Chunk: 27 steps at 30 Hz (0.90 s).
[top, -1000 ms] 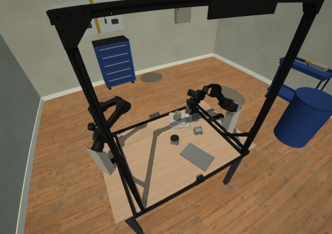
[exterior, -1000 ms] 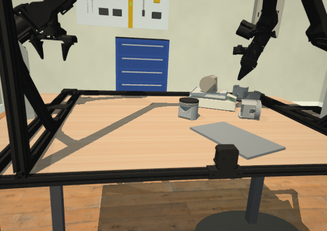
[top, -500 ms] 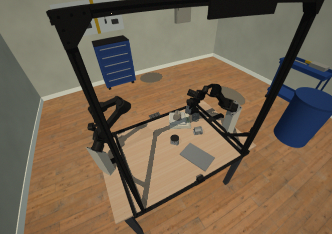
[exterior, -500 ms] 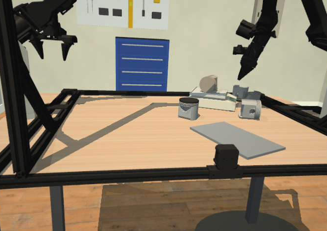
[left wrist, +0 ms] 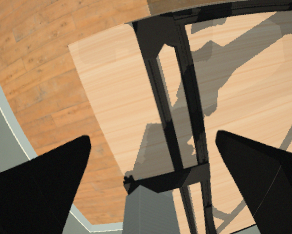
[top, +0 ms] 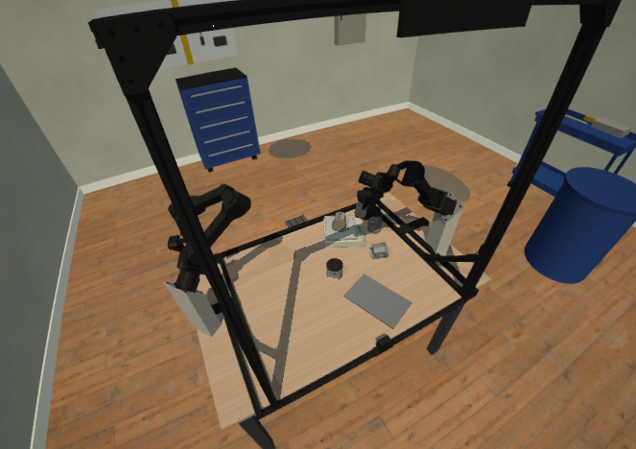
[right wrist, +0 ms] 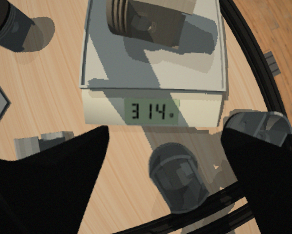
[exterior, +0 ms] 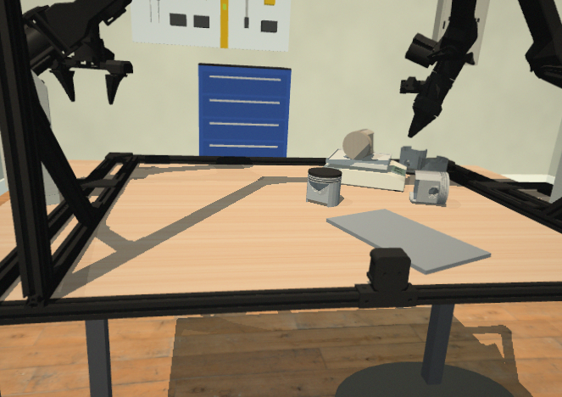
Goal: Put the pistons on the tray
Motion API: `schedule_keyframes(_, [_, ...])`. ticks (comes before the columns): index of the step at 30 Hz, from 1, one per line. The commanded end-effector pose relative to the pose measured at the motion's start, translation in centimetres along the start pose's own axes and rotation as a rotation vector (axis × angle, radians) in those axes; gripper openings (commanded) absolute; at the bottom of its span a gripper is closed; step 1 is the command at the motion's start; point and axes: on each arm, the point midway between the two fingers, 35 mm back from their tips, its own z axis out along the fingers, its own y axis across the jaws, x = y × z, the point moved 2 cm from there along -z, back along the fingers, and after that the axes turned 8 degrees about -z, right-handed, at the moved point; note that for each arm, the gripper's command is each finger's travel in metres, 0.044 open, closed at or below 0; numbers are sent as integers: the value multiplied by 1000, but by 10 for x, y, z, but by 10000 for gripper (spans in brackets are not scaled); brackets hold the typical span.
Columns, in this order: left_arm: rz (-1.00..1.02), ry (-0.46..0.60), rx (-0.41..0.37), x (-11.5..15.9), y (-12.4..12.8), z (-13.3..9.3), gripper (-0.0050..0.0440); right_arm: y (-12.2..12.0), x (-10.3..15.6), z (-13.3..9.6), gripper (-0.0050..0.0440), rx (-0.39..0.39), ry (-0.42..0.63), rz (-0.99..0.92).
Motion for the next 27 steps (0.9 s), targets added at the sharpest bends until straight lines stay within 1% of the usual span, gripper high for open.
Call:
schedule_keyframes(1, [0,0,2,0,0,0,440,0,0,0,378,5,1,4])
schedule_keyframes(22, [0,0,2,0,0,0,440,-1,0,0,378,9,3,3])
schedule_keyframes(27, [0,0,2,0,0,0,440,16,5,-17,378,12,108,85])
